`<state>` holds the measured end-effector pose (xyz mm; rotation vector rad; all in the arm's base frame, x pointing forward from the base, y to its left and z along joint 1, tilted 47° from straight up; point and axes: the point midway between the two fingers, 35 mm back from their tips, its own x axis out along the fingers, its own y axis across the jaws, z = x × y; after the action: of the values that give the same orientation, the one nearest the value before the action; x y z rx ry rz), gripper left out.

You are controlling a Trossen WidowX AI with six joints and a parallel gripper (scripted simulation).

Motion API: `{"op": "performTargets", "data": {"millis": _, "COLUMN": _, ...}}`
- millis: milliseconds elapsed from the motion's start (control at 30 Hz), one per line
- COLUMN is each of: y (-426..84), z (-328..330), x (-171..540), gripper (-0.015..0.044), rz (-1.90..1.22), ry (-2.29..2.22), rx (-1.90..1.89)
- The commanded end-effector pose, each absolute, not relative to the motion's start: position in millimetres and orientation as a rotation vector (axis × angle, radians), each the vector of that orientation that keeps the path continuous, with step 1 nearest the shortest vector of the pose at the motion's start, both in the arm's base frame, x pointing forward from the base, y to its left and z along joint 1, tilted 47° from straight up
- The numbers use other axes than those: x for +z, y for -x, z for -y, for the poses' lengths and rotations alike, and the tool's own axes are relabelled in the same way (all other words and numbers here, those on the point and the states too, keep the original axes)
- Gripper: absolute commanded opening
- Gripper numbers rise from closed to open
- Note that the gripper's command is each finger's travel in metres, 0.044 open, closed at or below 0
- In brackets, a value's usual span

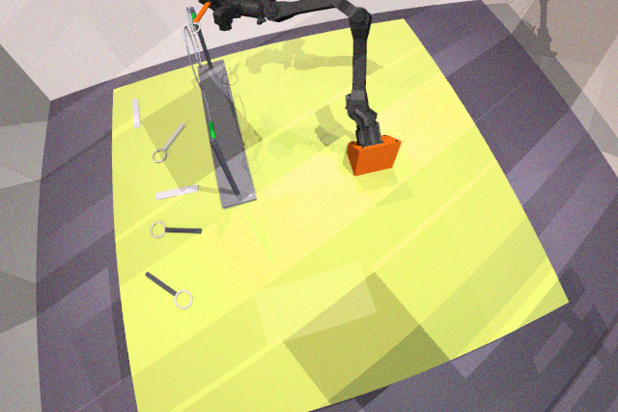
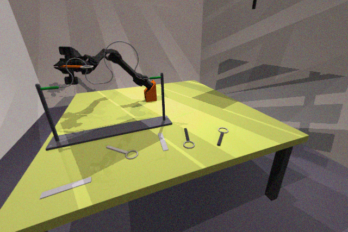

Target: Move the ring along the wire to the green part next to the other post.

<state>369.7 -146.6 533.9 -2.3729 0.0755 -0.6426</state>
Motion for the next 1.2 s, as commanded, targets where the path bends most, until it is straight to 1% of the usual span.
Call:
{"op": "performTargets", "data": {"millis": 0, "y": -370, "z": 141, "x": 538, "gripper": -0.015, "rz": -0.039, "ry": 2.468, "rx": -0.66}}
{"op": "performTargets", "data": {"millis": 333, "y": -370, "z": 132, "x": 545, "gripper": -0.015, "rz": 0.027, "ry": 2.641, "rx": -0.695}}
{"op": "performTargets", "data": {"millis": 600, "y": -370, "z": 134, "x": 545, "gripper": -0.015, "rz": 0.046, "ry": 2.689, "rx": -0.706}}
{"op": "performTargets", "data": {"millis": 1167, "y": -370, "z": 170, "x": 528, "gripper": -0.015, "rz": -0.028, "ry": 2.498, "rx": -0.673}}
